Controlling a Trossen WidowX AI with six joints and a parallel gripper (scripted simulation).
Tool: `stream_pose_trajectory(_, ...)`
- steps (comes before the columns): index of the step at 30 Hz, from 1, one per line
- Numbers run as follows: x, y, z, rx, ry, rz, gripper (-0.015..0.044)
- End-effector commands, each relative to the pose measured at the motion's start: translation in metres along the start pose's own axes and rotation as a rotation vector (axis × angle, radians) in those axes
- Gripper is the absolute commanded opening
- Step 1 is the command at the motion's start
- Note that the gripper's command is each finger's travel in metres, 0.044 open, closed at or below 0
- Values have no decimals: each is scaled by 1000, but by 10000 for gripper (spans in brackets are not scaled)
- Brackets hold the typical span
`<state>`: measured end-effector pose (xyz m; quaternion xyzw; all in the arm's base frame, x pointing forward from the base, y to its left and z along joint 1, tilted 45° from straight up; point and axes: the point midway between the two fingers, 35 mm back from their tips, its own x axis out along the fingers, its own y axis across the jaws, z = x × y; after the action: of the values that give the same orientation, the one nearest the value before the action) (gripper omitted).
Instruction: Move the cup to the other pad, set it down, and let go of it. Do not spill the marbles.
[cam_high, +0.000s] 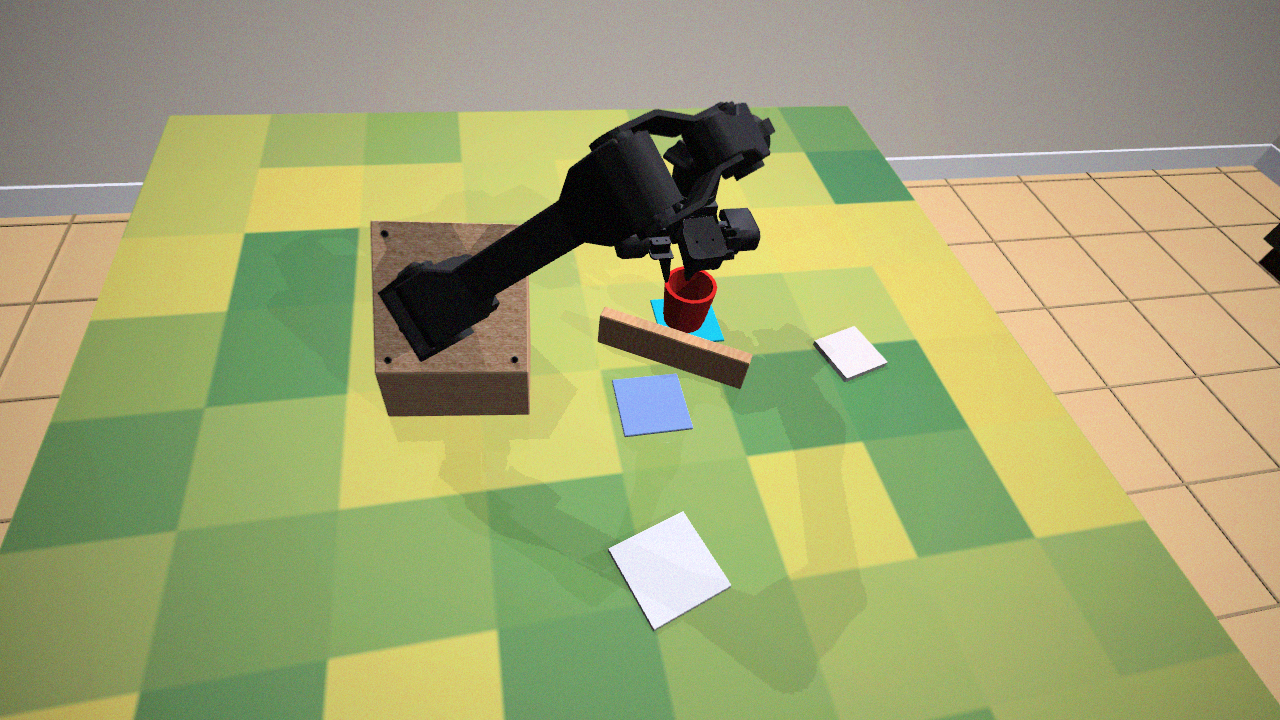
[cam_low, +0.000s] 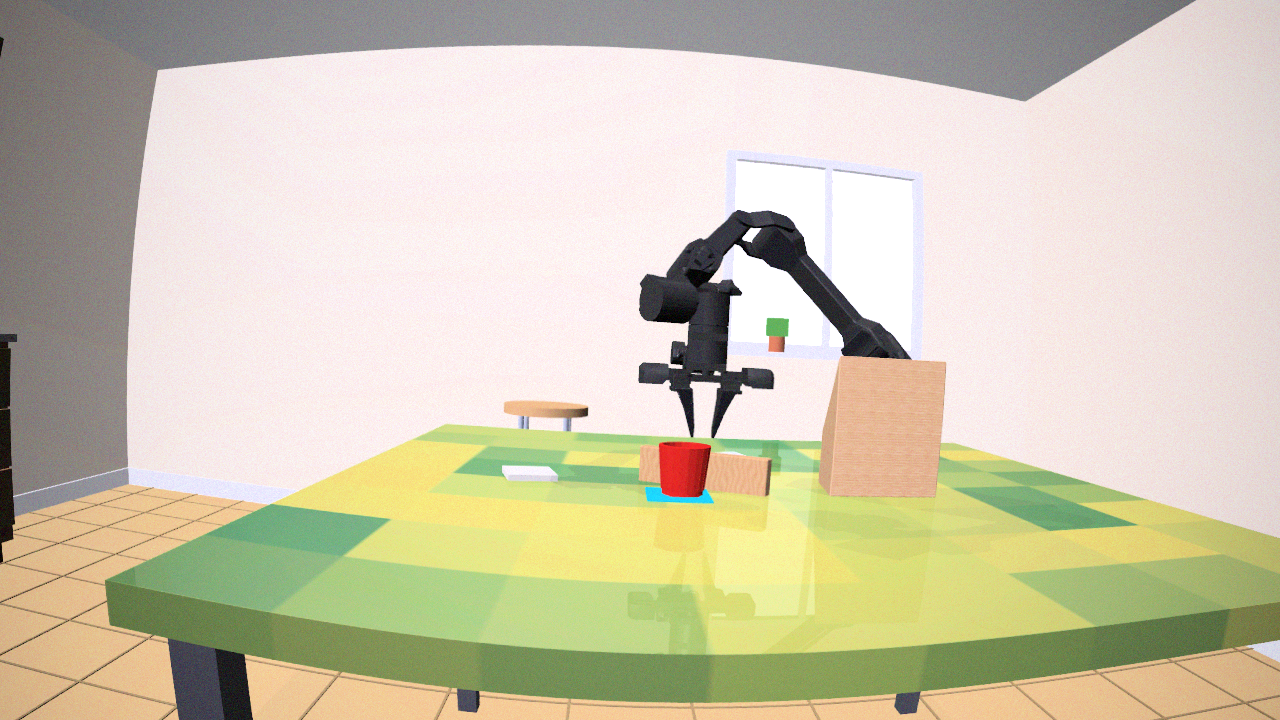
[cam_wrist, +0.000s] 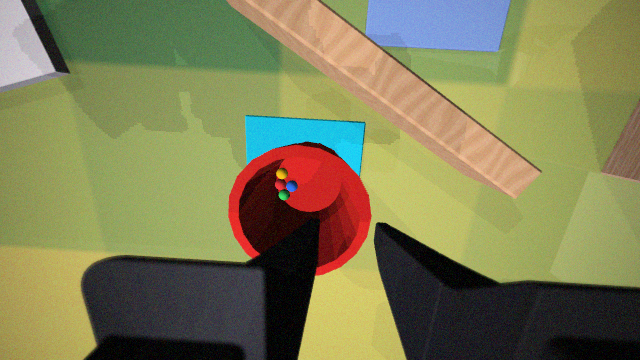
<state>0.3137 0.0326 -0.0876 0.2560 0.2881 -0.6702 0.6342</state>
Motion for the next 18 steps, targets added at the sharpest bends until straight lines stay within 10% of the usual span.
stream_pose_trajectory(1, -7, 0, 0, 4, 3, -4, 128)
stream_pose_trajectory(18, -24, 2, -1, 1, 3, 0, 440)
